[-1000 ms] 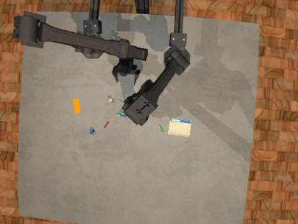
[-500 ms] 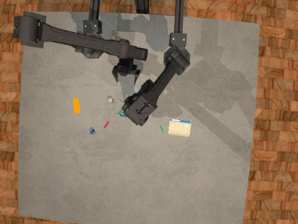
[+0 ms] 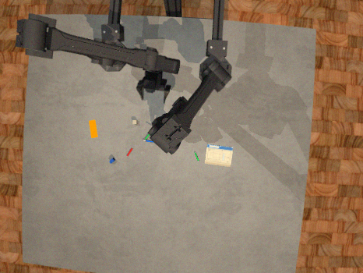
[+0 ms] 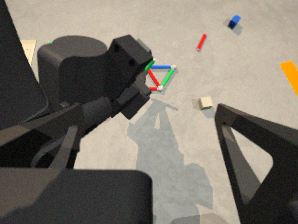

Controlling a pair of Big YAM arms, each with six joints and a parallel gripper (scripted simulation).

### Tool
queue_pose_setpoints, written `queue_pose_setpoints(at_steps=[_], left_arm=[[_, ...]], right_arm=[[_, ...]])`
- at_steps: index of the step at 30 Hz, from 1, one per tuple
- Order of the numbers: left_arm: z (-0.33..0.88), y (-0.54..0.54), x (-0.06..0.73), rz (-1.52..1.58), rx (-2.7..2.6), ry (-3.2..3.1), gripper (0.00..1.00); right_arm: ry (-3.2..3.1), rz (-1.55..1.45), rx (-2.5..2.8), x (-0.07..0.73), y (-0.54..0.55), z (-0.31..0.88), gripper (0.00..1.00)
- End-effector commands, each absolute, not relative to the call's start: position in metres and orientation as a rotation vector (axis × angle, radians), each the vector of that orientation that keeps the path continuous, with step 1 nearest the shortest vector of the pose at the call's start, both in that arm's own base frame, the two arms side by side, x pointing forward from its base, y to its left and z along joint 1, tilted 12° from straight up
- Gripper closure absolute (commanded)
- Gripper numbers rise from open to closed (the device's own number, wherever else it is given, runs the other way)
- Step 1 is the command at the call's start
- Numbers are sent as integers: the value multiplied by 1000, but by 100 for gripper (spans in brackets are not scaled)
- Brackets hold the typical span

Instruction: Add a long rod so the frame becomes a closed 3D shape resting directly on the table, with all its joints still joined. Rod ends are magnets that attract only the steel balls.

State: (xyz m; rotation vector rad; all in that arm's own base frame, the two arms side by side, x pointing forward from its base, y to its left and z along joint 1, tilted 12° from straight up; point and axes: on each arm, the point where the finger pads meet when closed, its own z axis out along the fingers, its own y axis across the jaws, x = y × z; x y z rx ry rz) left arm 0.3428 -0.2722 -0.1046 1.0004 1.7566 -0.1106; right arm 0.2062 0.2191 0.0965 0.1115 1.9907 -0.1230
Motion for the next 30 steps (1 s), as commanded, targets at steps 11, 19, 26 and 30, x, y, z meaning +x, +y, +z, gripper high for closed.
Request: queue_pose_setpoints(at_steps=[11,19,26,30], left_arm=[[-124,-255,345,-98,992,1749,100],[-131,-250,344,-101,990,1744,100],[-133,-248,343,-102,987,1745,100],[-130,-250,344,-105,986,1737,100]], right_arm=[[1987,-101,131,208,227,102,0],[1987,-101,131,208,227,102,0],[1987,-101,131,208,227,102,0],[1987,-101,131,208,227,102,0]])
